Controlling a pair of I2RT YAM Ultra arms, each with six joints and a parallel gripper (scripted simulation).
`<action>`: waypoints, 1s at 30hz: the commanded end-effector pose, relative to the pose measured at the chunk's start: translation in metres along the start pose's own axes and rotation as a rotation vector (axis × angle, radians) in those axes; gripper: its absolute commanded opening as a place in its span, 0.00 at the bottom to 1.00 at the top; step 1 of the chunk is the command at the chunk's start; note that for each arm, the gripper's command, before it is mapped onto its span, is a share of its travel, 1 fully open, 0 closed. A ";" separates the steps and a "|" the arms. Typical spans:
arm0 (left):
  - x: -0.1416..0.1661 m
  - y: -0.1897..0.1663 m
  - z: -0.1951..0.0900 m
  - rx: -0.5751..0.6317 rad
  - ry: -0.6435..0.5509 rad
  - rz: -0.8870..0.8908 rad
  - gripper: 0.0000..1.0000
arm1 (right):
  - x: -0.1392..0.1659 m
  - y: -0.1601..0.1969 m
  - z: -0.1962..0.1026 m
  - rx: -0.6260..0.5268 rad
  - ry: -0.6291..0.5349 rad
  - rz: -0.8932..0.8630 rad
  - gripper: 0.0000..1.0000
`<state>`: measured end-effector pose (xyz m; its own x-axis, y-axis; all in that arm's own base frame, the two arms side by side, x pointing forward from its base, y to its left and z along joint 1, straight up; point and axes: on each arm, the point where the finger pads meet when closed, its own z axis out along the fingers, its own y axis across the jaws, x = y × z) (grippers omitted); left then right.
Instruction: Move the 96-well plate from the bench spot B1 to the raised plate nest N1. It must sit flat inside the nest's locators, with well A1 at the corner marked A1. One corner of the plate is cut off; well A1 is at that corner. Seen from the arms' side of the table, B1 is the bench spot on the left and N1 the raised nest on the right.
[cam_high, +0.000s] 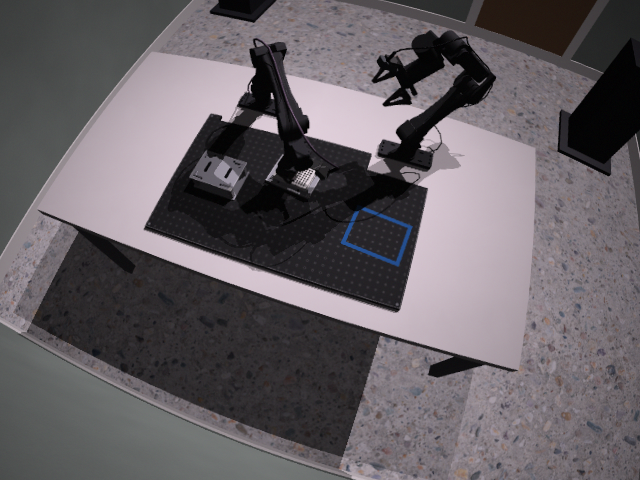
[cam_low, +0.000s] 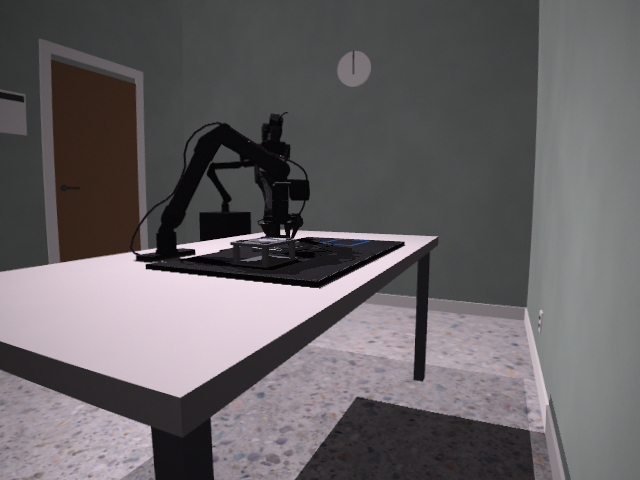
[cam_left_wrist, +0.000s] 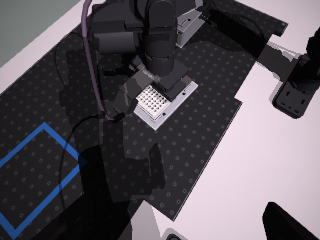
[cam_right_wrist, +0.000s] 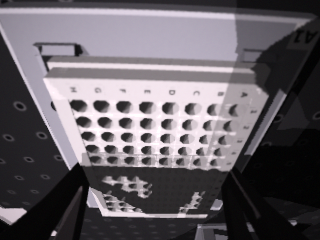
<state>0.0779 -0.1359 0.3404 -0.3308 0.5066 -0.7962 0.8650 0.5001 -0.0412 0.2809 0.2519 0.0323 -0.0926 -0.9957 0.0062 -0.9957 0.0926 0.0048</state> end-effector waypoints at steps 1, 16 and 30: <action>-0.002 -0.001 -0.005 -0.004 -0.020 0.002 1.00 | -0.003 0.001 -0.004 0.018 -0.020 -0.010 0.80; -0.002 -0.001 -0.005 -0.004 -0.020 0.002 1.00 | -0.001 0.001 -0.080 0.016 -0.018 -0.009 0.79; -0.058 0.004 0.021 -0.014 -0.187 0.017 1.00 | 0.035 -0.020 -0.092 0.018 -0.018 -0.105 0.79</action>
<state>0.0876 -0.1466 0.3552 -0.2938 0.4511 -0.8427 0.8629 0.5045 -0.0308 0.2926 0.2443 0.1139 -0.0347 -0.9993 -0.0131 -0.9993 0.0349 -0.0147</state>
